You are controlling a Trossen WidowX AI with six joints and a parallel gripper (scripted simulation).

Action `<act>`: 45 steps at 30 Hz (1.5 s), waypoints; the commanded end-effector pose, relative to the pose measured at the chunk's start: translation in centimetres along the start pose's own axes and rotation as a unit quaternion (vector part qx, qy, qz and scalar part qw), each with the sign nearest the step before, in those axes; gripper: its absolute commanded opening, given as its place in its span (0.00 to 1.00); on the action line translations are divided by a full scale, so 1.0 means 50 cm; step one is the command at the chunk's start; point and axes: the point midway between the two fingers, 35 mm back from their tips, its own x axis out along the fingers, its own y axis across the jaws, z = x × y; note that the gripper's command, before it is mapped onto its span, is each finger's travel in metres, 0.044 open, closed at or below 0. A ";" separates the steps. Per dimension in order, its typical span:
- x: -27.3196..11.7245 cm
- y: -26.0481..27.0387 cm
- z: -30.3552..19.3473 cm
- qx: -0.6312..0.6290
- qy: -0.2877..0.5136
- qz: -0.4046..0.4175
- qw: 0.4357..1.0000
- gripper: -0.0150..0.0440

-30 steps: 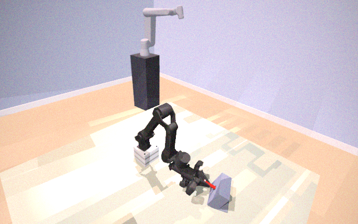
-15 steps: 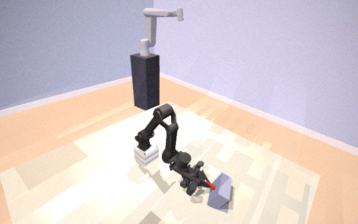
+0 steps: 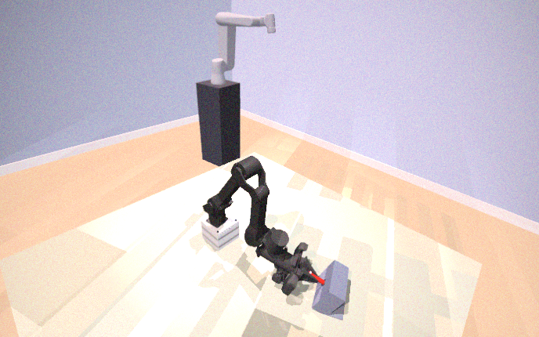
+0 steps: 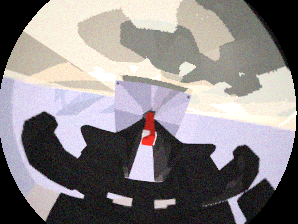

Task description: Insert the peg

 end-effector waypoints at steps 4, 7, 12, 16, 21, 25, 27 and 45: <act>0.006 0.002 -0.005 0.002 0.003 -0.002 1.000 0.25; 0.006 0.002 -0.006 0.002 0.003 -0.002 1.000 0.25; 0.008 0.004 -0.006 0.002 0.003 -0.002 1.000 0.25; 0.009 0.005 -0.007 0.002 0.003 -0.002 1.000 0.25; 0.005 0.004 -0.003 0.000 0.000 0.000 1.000 0.25; 0.005 0.004 -0.003 0.000 0.000 0.000 1.000 0.25; 0.005 0.004 -0.003 0.000 0.000 0.000 1.000 0.30; -0.007 0.005 -0.003 0.001 0.000 0.000 1.000 1.00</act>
